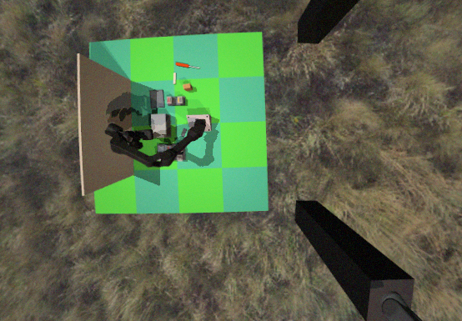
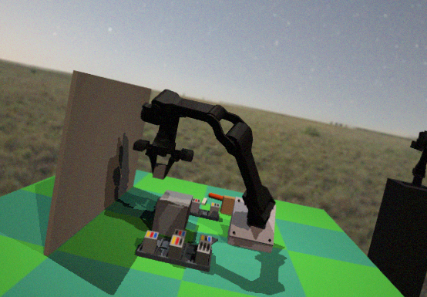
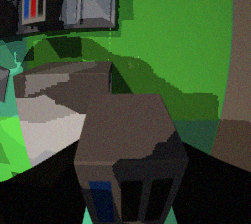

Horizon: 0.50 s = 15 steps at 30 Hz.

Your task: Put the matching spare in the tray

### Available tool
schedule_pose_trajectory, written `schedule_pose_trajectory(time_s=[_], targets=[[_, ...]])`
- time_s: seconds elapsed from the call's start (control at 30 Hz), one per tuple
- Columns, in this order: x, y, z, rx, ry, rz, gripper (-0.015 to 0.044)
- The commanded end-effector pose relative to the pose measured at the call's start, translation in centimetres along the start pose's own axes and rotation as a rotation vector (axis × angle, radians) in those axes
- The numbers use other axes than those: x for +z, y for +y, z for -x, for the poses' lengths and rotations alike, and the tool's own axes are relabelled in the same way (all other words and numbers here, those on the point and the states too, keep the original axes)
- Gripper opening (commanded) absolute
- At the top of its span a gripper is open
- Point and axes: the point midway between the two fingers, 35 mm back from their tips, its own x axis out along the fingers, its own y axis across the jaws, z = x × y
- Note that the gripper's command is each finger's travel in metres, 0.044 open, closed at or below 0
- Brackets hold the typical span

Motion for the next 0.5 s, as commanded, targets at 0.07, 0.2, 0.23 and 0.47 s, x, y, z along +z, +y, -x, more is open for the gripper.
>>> schedule_pose_trajectory(time_s=[0.07, 0.2, 0.23, 0.47], targets=[[-3.5, -0.7, 0.3, -0.001, 0.010, 0.009, 0.0000], [-6.1, -1.0, 0.3, -0.001, 0.011, 0.012, 0.0000], [-6.7, -1.1, 0.3, -0.001, 0.011, 0.013, 0.0000], [-11.3, -1.1, 0.3, 0.000, 0.009, 0.018, 0.0000]])
